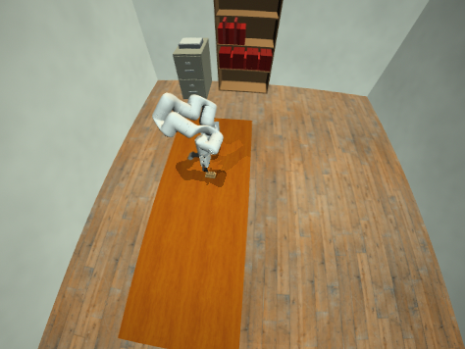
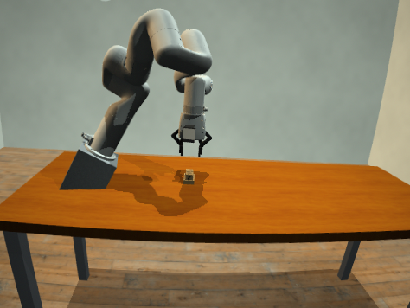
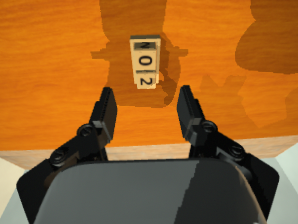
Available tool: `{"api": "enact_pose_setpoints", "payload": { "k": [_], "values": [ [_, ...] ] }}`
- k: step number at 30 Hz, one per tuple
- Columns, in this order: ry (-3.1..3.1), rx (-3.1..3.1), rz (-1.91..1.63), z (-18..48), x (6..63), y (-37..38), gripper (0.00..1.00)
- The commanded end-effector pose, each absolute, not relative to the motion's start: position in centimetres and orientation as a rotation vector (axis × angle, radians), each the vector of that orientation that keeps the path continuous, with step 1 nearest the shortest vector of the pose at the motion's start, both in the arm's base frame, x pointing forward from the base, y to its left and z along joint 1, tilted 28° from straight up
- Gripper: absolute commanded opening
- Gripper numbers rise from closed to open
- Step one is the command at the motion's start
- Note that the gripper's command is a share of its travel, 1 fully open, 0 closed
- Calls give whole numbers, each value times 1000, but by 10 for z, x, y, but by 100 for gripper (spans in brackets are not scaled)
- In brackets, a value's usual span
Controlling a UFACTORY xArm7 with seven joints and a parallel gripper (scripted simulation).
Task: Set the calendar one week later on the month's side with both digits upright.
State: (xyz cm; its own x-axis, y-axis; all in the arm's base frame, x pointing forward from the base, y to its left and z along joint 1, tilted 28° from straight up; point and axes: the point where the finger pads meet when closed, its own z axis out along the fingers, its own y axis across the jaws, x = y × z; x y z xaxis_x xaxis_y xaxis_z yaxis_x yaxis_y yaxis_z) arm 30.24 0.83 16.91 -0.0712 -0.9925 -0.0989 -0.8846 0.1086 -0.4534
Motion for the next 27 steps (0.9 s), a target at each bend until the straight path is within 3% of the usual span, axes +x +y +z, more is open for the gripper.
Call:
{"api": "enact_pose_setpoints", "payload": {
  "k": [1,27],
  "values": [
    [2013,-1829,-390,170,303,8,100],
    [2013,-1829,-390,182,296,8,100]
  ]
}}
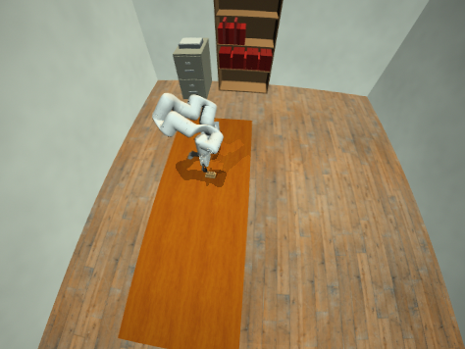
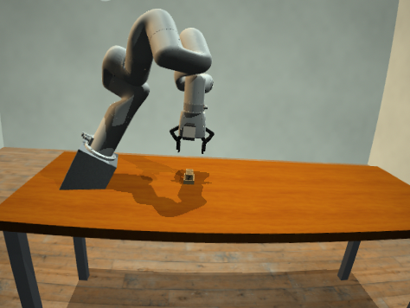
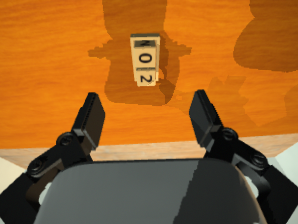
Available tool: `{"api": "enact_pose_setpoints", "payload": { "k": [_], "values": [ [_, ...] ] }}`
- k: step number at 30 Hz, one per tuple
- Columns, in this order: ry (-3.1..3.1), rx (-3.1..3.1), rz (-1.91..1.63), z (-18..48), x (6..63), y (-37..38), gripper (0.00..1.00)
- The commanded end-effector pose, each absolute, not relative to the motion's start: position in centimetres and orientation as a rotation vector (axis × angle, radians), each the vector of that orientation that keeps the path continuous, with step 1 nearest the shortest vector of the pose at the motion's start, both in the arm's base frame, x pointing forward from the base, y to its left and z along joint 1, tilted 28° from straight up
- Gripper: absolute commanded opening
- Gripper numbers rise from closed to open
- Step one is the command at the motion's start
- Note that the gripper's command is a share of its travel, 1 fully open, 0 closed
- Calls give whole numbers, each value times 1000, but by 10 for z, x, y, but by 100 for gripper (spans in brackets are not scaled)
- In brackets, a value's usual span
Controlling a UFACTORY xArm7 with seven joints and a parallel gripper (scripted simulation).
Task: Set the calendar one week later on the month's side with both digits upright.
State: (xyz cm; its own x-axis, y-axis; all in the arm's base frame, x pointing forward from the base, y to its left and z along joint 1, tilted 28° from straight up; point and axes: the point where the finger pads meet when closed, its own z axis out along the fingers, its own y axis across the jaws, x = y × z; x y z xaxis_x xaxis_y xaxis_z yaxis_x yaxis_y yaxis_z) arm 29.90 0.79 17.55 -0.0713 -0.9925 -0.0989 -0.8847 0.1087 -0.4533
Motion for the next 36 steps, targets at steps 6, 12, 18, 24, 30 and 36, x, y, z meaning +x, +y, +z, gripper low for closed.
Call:
{"api": "enact_pose_setpoints", "payload": {
  "k": [6,12,18,24,30,36],
  "values": [
    [2013,-1829,-390,196,289,7,100],
    [2013,-1829,-390,218,278,5,100],
    [2013,-1829,-390,230,271,5,100],
    [2013,-1829,-390,232,270,5,100],
    [2013,-1829,-390,232,270,5,100],
    [2013,-1829,-390,232,270,5,100]
  ]
}}
